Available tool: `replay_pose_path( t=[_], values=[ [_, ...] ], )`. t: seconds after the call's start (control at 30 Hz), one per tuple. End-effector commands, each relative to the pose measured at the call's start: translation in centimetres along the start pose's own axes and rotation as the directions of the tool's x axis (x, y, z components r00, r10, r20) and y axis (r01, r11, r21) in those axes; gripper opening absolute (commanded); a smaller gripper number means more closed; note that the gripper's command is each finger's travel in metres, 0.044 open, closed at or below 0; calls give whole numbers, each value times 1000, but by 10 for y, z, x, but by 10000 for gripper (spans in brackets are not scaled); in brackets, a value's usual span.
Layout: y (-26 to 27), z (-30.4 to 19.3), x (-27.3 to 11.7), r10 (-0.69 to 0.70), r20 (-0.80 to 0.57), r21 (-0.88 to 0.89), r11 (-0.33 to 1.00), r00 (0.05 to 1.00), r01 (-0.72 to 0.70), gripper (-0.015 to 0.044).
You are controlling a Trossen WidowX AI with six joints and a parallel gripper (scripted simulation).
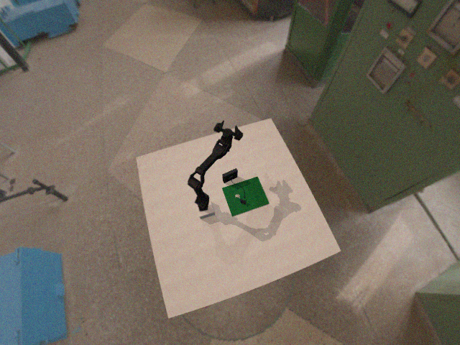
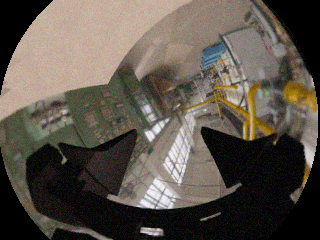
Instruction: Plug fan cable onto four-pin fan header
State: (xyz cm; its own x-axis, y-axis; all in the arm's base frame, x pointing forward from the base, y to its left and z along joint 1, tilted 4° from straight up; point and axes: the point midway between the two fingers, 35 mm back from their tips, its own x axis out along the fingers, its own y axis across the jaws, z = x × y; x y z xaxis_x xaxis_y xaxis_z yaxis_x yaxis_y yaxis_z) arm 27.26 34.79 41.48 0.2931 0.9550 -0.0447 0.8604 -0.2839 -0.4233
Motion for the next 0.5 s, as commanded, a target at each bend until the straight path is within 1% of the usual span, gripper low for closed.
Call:
replay_pose_path(
  t=[0.0,0.1,0.2,0.33,0.47],
  values=[
    [68,26,-18,218,73,118,967,973,-226,440],
    [113,47,-39,362,137,189,904,922,-383,440],
    [154,70,-65,488,209,249,812,848,-528,440],
    [199,103,-108,620,317,307,648,717,-696,440],
    [232,139,-157,706,432,338,451,562,-826,440]
  ],
)
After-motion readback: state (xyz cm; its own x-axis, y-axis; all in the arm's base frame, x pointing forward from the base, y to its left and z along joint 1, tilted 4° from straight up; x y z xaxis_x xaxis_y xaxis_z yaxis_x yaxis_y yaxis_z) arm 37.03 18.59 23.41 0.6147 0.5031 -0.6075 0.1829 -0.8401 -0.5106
